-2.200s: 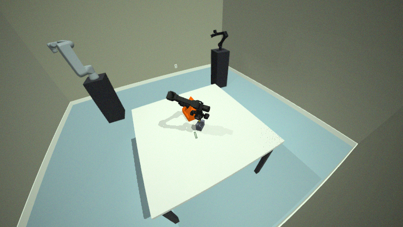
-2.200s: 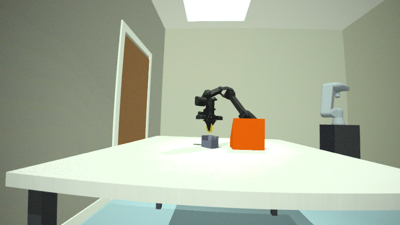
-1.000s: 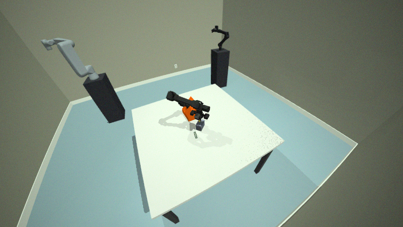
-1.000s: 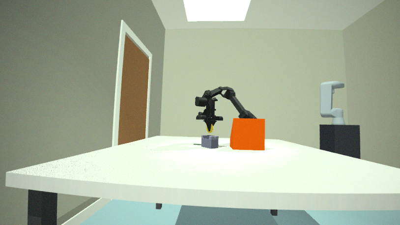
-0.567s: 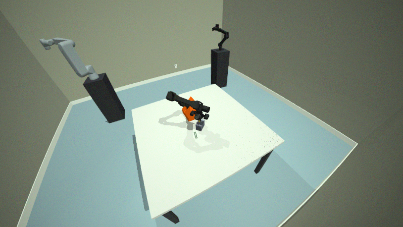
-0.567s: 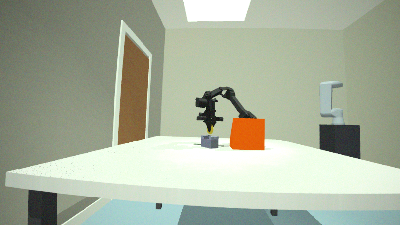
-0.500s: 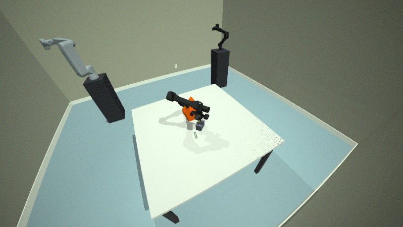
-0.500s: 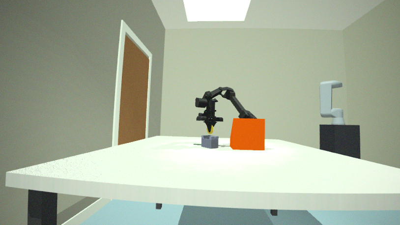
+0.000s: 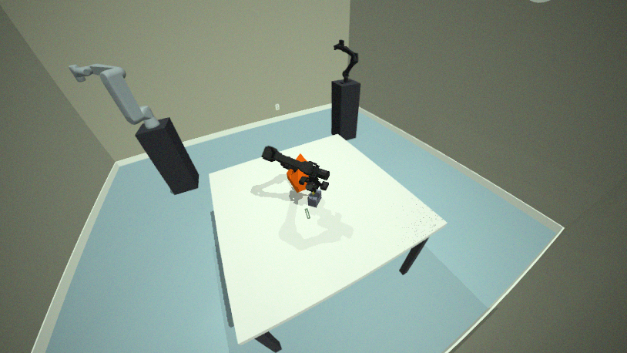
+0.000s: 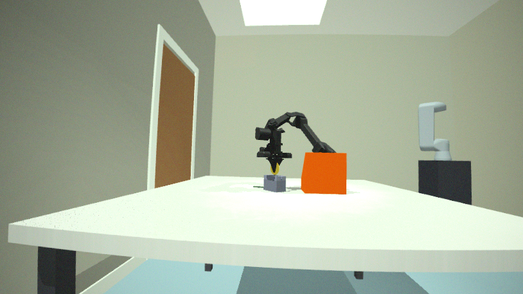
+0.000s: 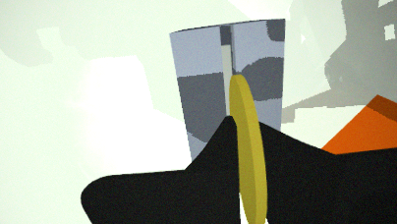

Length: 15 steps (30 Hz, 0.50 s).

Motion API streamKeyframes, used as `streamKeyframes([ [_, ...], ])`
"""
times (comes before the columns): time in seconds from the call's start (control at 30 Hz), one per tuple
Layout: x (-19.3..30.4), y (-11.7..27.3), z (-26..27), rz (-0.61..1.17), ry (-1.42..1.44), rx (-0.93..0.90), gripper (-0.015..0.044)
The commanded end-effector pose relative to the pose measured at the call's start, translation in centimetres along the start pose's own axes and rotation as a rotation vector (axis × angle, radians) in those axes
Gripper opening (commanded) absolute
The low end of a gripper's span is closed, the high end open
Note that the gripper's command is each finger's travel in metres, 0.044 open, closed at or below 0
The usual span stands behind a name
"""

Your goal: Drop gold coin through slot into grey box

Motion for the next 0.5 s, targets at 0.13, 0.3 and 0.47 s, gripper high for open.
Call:
streamKeyframes([
  [0.13, 0.01, -0.13, -0.02, 0.000, 0.000, 0.000, 0.0053],
  [0.3, 0.01, -0.13, -0.02, 0.000, 0.000, 0.000, 0.0161],
  [0.47, 0.01, -0.13, -0.02, 0.000, 0.000, 0.000, 0.0161],
])
Point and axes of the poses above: the point midway between the two fingers, 35 mm back from their tips, its own y axis back along the fingers, its own z axis across the jaws, x = y × z, the point moved 1 cm from there along y, back along the fingers, and after that the axes turned 5 degrees about -y, right-handed, at the moved point
